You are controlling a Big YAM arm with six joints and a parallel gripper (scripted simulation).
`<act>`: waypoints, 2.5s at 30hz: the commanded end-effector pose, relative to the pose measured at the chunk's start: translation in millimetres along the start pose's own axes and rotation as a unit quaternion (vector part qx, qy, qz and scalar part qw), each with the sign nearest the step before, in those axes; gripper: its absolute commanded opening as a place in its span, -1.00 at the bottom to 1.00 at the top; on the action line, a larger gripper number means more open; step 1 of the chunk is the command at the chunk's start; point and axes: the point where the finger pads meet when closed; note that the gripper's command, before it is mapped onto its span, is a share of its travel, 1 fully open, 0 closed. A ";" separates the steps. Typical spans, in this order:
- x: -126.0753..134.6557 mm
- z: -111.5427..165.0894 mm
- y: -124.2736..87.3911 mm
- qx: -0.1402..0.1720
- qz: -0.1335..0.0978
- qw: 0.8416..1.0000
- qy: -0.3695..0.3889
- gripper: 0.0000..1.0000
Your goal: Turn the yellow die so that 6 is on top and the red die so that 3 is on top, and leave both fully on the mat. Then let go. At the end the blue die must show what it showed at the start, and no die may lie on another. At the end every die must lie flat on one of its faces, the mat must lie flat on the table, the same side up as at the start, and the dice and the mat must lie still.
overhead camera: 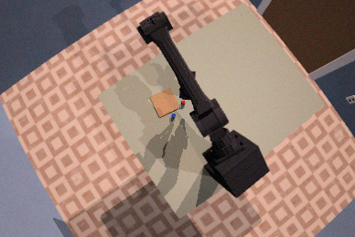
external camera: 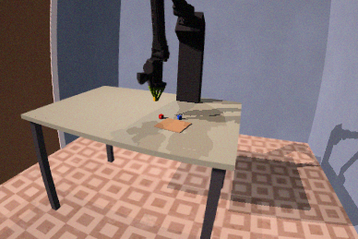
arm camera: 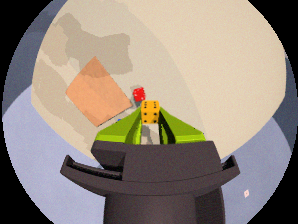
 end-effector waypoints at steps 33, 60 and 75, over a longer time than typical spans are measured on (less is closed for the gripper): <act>117.5 89.4 -2.5 -0.003 -0.007 0.821 -0.571 -0.70; 182.0 164.2 5.3 0.009 -0.007 0.530 -0.848 -0.70; 191.4 170.2 8.3 0.006 -0.005 0.440 -0.898 -0.70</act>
Point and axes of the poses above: the point where the finger pads meet when closed, its own y axis out along the fingers, its own x axis across the jaws, z = x × y, and after that the axes turned 11 degrees about y, right-handed
